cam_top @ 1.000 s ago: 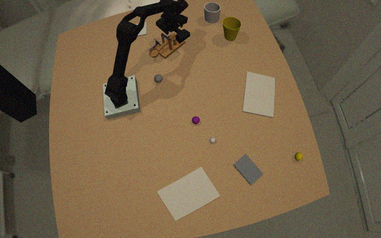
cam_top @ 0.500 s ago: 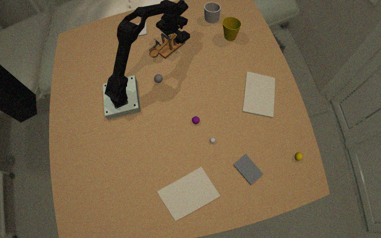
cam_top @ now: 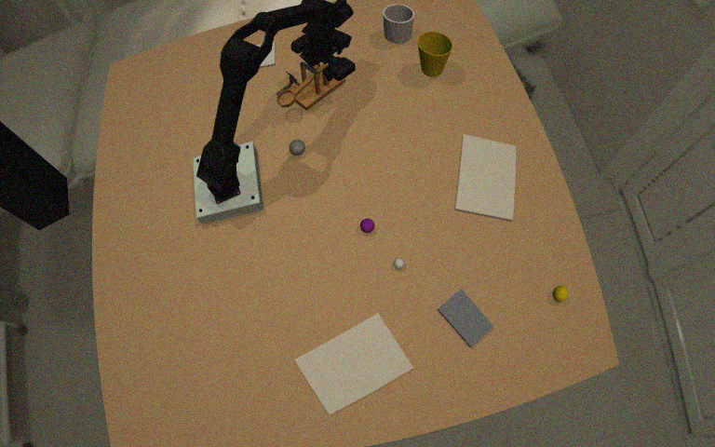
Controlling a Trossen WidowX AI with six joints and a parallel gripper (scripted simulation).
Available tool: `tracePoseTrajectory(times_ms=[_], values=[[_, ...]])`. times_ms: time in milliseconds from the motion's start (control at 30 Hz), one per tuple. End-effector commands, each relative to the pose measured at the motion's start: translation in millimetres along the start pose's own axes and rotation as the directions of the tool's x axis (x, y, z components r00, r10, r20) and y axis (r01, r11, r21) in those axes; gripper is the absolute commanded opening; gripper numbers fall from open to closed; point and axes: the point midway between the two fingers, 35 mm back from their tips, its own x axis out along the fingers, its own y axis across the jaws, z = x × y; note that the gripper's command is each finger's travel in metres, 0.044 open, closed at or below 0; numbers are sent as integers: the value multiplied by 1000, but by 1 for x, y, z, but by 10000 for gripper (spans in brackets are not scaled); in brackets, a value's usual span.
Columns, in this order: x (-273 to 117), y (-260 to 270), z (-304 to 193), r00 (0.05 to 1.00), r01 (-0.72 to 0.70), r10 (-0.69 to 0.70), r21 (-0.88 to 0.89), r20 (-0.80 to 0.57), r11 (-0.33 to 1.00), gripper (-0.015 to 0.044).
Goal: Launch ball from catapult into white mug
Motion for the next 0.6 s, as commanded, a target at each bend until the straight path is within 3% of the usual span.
tracePoseTrajectory(times_ms=[0, 567], values=[[-39, 1, 5, 999, -9, 9, 1, 46, 1000, 0], [-20, 2, 8, 999, -9, 9, 2, 43, 1000, 0]])
